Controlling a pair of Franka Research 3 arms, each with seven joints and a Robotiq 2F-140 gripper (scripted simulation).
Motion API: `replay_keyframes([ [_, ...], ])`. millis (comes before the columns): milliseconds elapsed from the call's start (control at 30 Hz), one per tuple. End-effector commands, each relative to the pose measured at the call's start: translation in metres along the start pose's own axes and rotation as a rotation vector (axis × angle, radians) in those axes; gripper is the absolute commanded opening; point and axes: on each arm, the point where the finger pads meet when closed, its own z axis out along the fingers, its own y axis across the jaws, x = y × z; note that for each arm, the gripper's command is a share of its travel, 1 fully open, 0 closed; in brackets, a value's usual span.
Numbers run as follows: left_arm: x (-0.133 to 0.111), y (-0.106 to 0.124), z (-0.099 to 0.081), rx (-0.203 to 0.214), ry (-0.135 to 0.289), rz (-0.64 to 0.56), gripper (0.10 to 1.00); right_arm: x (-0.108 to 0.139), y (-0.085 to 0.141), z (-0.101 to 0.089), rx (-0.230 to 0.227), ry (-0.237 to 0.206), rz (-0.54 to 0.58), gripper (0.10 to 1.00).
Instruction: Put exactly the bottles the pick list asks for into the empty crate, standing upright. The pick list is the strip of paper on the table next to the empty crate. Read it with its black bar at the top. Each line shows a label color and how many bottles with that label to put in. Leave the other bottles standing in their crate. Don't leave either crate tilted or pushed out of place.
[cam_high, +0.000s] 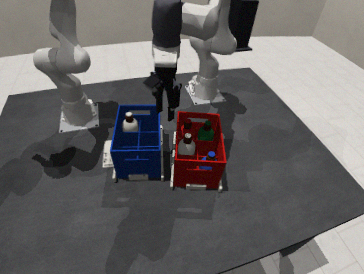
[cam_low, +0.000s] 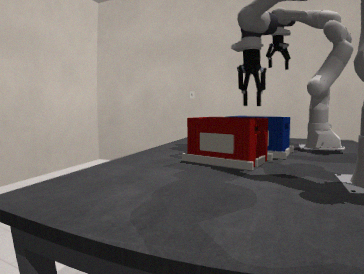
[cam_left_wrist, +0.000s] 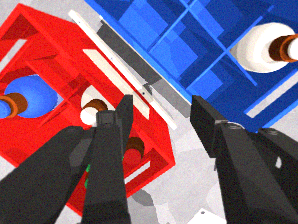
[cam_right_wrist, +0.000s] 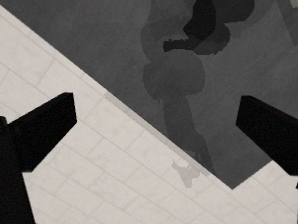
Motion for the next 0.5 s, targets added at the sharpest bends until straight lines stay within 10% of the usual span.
replay_keyframes([
  [0,-0.002,-0.007,-0.001,-0.004,0.005,0.059,0.442,0.001,0.0,0.0,0.0,0.004,0.004,1.0],
  [467,-0.023,-0.073,0.0,-0.004,0.005,0.059,0.442,0.001,0.0,0.0,0.0,0.004,0.004,1.0],
])
